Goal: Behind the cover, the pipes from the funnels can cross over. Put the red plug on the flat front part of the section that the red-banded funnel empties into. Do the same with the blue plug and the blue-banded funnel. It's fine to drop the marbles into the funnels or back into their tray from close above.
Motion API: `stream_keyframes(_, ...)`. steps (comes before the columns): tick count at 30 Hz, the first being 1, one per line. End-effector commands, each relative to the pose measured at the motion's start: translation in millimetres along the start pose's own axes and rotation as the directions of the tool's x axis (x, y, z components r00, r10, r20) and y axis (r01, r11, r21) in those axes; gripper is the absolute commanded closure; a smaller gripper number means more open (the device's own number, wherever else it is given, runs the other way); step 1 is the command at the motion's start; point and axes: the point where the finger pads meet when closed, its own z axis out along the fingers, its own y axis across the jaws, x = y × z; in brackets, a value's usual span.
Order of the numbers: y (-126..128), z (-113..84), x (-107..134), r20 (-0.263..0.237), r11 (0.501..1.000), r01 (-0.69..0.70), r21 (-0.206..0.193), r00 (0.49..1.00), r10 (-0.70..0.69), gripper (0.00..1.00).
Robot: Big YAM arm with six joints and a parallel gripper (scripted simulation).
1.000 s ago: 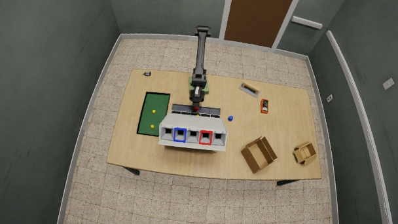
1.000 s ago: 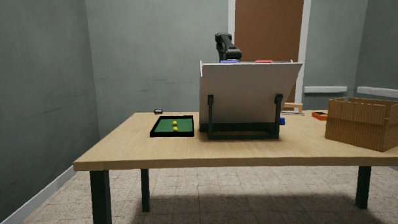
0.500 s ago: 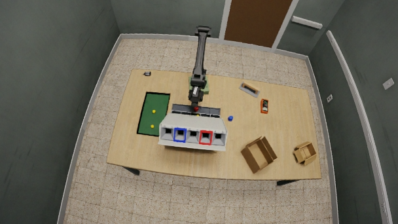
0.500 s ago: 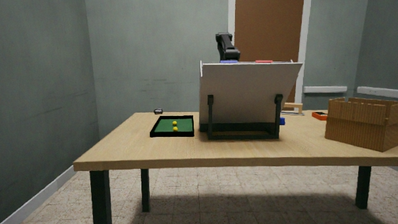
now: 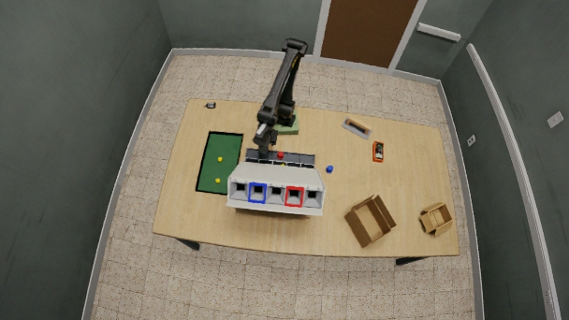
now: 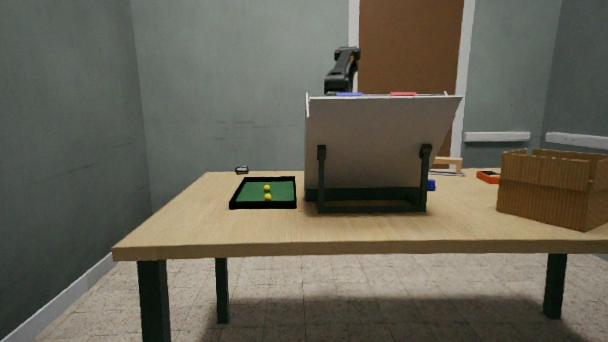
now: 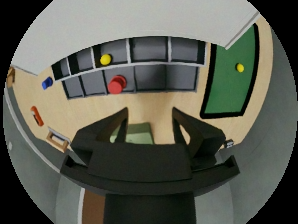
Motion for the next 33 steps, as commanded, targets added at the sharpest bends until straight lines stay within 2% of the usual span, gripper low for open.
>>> stream_keyframes(1, -39, -18.4, -34, 0.065, 0.999, 0.037, 0.014, 0.997, -0.038, 0.44)
stream_keyframes(10, -144, -16.1, -52, 0.057, 0.999, 0.037, 0.025, 0.998, -0.038, 0.44)
stream_keyframes(12, -144, -16.1, -52, 0.057, 0.999, 0.037, 0.025, 0.998, -0.038, 0.44)
stream_keyframes(19, -223, -14.3, -65, 0.051, 0.999, 0.037, 0.028, 0.998, -0.038, 0.44)
stream_keyframes(26, -259, -13.1, -69, 0.033, 0.999, 0.038, 0.012, 0.999, -0.038, 0.44)
stream_keyframes(33, -269, -12.9, -70, 0.032, 0.999, 0.038, 0.013, 0.999, -0.038, 0.44)
